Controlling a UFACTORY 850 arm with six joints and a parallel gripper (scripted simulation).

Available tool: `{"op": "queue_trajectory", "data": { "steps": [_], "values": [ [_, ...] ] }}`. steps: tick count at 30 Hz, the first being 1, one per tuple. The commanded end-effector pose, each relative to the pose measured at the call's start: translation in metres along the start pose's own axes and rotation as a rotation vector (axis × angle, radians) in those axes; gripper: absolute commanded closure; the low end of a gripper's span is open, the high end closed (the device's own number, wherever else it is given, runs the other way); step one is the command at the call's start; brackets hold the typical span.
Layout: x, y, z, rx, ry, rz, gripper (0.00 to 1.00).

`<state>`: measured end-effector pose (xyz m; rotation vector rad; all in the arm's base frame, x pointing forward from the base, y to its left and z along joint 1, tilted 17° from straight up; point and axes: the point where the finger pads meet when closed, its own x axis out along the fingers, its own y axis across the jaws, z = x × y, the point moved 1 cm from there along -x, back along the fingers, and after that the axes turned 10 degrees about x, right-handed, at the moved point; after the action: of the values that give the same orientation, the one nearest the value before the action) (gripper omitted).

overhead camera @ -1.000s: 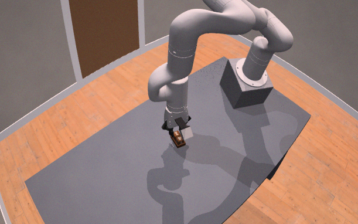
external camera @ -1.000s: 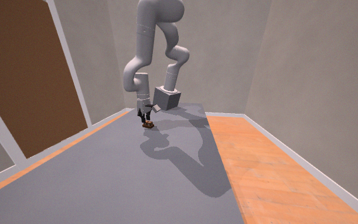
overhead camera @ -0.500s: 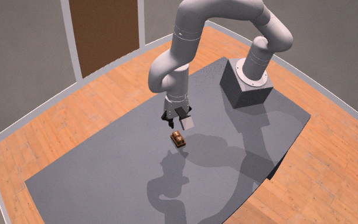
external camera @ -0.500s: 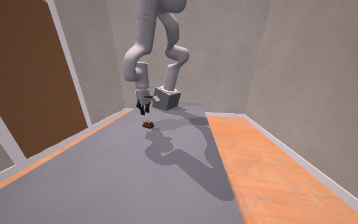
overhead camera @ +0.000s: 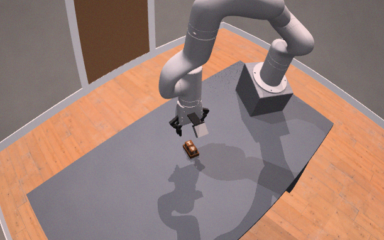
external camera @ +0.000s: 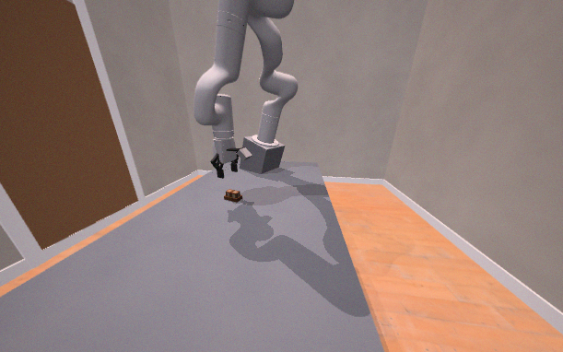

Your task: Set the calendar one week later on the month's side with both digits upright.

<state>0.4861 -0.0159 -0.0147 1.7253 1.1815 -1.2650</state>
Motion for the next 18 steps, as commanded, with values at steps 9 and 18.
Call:
{"op": "queue_trajectory", "data": {
  "steps": [9,18],
  "values": [
    [-0.0006,0.0008,-0.0002,0.000,0.000,0.002,0.00],
    [-0.0048,0.0008,-0.0002,0.000,0.000,0.002,0.00]
  ]
}}
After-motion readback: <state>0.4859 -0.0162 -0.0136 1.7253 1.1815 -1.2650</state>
